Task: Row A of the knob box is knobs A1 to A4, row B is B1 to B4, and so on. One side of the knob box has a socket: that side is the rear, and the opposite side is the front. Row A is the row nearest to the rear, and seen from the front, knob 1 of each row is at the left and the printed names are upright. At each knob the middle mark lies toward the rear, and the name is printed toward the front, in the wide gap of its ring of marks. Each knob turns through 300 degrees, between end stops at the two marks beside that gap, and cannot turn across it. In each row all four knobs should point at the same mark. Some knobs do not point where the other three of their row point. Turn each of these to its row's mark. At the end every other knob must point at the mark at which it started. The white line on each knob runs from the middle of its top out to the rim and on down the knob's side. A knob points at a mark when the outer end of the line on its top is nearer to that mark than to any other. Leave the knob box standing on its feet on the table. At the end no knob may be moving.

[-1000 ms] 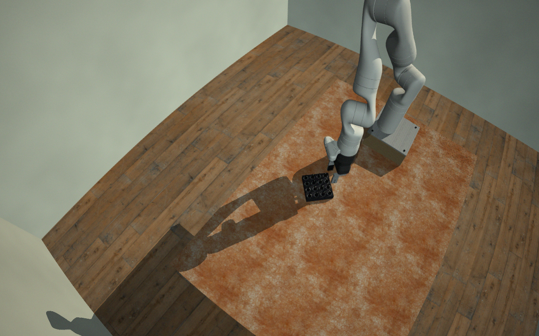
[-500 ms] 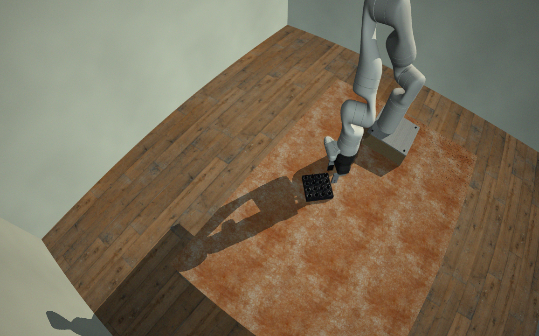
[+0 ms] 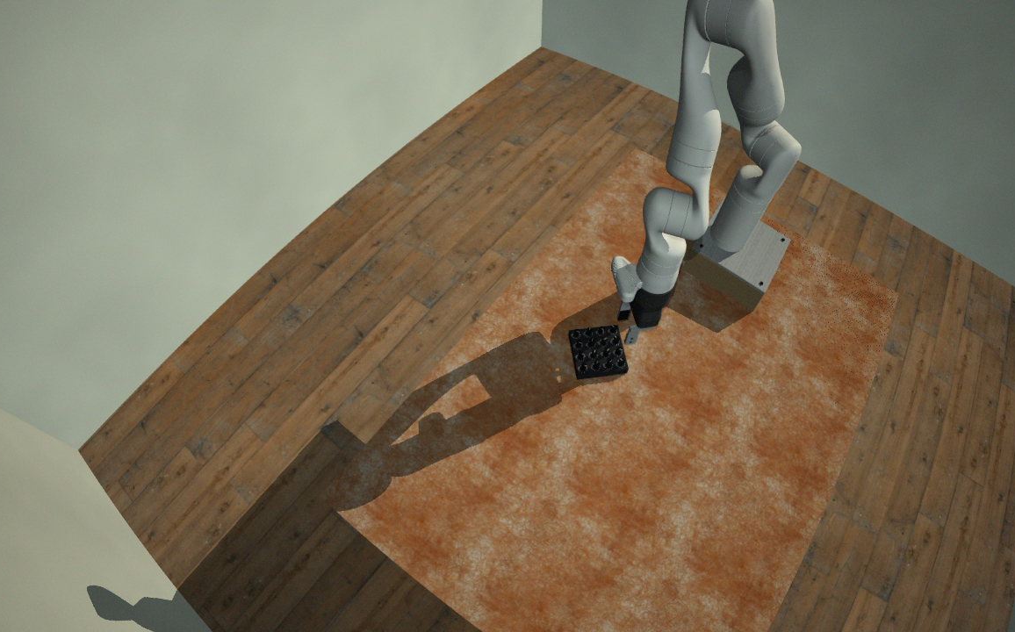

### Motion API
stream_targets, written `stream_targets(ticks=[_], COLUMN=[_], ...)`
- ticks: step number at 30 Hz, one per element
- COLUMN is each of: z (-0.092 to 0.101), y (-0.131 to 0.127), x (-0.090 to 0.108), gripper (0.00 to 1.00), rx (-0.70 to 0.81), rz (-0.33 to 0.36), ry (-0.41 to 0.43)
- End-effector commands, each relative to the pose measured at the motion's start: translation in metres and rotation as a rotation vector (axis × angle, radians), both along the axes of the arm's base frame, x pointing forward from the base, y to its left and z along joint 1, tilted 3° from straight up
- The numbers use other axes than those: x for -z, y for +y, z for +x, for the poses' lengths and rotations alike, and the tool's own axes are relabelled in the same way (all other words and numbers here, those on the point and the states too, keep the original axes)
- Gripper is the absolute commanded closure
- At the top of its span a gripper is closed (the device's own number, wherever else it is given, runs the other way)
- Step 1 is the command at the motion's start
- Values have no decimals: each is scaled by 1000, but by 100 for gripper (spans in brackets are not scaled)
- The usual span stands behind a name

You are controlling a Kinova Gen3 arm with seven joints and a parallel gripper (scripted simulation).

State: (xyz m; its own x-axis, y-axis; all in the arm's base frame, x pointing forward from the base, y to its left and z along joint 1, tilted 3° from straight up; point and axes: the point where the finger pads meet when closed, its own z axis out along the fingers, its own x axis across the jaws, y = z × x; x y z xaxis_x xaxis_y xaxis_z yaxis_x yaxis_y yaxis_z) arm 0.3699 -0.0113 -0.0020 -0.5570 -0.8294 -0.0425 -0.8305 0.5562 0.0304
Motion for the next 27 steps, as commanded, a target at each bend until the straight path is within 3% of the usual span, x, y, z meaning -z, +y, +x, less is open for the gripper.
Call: stream_targets(ticks=[1, 27], z=[0, -35], y=[1, 26], x=[-1, -2], gripper=[0, 0], rx=[-3, -3], rz=[-1, -1], ry=[-1, -1])
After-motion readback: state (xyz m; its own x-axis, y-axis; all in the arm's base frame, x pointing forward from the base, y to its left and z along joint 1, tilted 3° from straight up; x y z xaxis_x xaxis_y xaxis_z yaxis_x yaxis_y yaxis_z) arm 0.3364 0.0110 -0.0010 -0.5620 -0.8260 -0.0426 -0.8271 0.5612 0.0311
